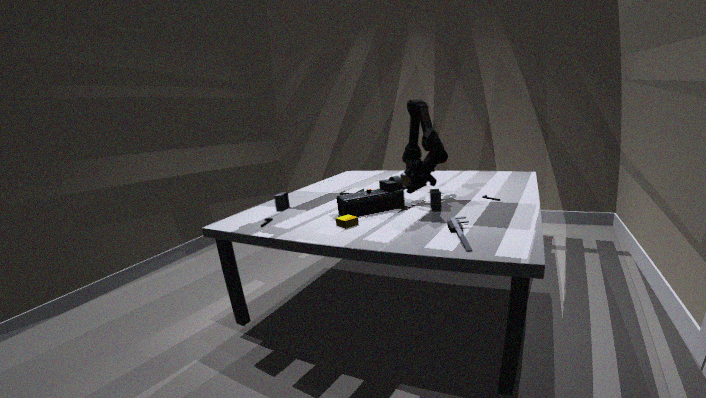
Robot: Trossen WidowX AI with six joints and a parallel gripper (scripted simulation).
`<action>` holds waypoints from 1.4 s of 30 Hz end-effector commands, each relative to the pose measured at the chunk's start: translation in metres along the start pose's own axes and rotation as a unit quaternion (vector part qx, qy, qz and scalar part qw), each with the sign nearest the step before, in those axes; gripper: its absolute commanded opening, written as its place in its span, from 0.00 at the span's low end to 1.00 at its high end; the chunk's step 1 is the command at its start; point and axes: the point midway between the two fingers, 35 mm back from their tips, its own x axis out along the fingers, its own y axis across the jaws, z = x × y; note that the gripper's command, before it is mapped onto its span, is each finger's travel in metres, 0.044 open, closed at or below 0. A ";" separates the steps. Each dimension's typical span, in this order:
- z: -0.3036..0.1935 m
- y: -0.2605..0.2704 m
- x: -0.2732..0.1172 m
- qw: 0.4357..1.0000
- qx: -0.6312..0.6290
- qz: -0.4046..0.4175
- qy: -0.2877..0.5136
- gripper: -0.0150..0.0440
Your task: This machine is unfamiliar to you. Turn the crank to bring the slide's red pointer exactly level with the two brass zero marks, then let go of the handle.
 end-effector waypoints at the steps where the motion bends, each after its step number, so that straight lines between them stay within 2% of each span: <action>1: -0.001 -0.001 0.001 1.000 0.000 -0.001 0.003 0.25; 21: 0.000 0.000 0.000 1.000 0.000 0.000 0.000 0.25; 37: 0.000 0.000 0.000 1.000 0.000 0.000 0.000 0.97; 38: 0.000 0.000 0.000 1.000 0.000 0.000 0.000 1.00; 42: 0.011 0.001 -0.011 1.000 0.000 0.000 0.000 1.00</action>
